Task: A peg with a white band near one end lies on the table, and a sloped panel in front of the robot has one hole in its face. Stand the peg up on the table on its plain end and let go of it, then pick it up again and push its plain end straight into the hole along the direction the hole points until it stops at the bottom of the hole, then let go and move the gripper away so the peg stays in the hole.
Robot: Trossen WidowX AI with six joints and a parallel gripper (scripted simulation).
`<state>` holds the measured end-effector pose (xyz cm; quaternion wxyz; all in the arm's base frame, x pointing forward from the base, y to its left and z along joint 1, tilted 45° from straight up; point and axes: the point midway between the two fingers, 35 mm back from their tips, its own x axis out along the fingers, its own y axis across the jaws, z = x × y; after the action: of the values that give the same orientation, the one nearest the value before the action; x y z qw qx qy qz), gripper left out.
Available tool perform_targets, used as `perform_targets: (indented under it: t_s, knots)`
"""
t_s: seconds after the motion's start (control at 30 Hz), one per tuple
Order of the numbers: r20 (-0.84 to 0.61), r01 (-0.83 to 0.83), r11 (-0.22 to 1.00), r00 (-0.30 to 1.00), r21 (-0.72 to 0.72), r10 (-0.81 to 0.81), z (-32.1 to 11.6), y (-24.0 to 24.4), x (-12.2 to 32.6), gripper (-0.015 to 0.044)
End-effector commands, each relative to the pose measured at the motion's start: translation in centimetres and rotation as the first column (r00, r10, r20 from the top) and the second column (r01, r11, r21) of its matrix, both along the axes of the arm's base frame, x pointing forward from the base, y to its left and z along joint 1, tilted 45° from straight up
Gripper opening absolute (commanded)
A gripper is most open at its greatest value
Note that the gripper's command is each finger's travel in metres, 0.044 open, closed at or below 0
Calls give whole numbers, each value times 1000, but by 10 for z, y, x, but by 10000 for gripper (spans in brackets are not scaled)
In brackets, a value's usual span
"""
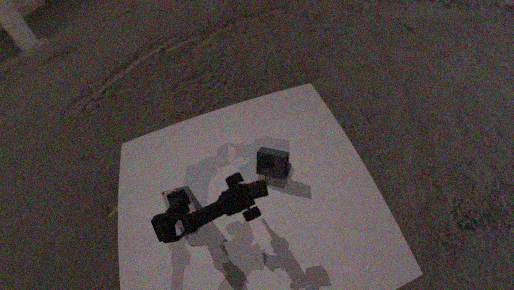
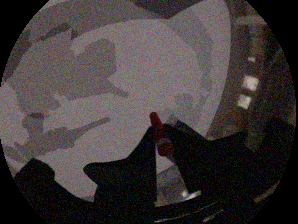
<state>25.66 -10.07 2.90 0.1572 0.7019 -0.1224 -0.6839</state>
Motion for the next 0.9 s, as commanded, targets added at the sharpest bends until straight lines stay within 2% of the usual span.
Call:
perform_targets:
  t_s: [0.0, 0.87]
  knots:
    - [22, 3, 999, 1000, 33, -3, -3, 2, 2, 0]
    - [209, -16, 969, 977, 245, -36, -13, 15, 26, 0]
